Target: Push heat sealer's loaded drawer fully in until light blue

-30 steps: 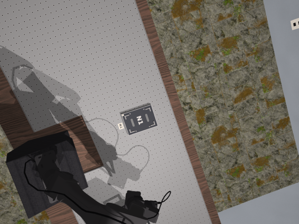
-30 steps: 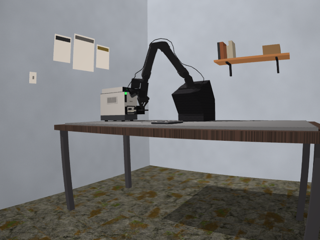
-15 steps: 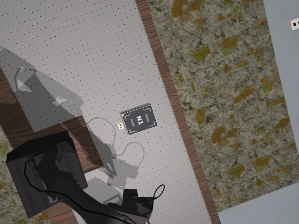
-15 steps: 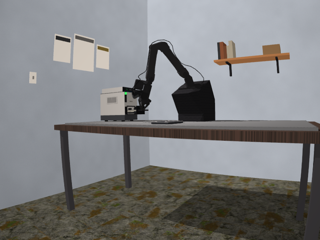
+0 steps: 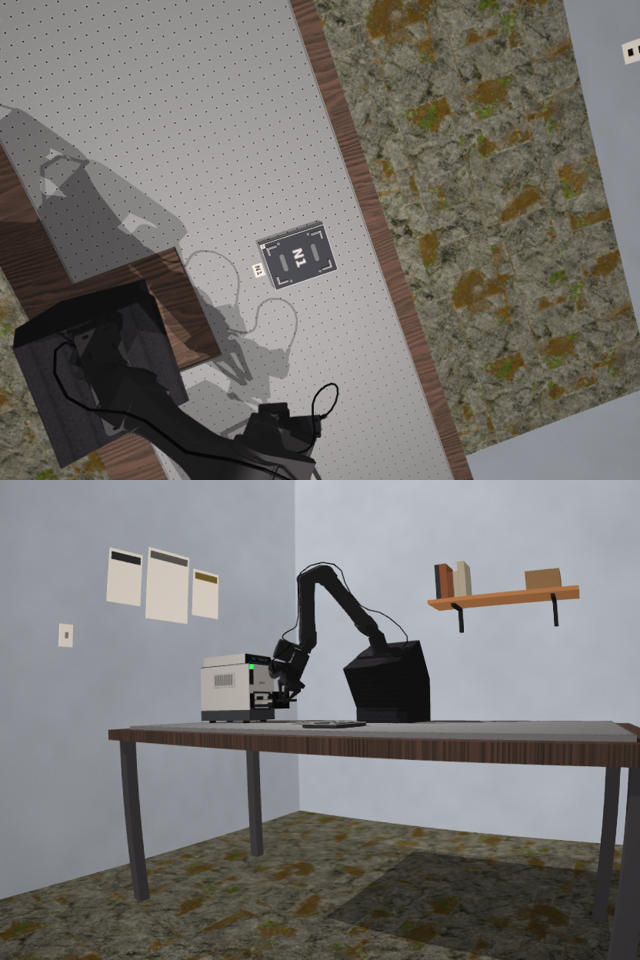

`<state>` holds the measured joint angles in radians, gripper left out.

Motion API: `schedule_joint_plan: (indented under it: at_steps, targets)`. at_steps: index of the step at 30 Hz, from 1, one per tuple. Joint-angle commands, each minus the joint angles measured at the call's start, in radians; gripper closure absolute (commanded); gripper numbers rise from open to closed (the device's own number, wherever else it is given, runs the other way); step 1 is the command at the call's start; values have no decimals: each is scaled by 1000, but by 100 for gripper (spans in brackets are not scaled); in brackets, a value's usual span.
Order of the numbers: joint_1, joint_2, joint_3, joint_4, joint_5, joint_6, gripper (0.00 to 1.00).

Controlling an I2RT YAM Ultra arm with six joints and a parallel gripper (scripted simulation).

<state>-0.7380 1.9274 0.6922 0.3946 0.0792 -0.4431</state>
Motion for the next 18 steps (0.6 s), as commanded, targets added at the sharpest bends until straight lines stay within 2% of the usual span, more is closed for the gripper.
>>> schedule_joint_plan:
  at_steps: [1, 4, 6, 8, 9, 14, 15, 18]
  targets:
    - [-26, 30, -79, 149, 28, -76, 70]
    - [-45, 52, -127, 241, 28, -119, 70]
    - [-61, 64, -147, 282, 0, -133, 70]
    - [-64, 70, -152, 299, -3, -136, 70]
    - [-64, 63, -118, 305, -3, -138, 70]
    - [-66, 48, -117, 318, -8, -139, 70]
    - [-68, 88, -176, 361, 18, -164, 70]
    - [-76, 109, -233, 473, 39, -232, 70]
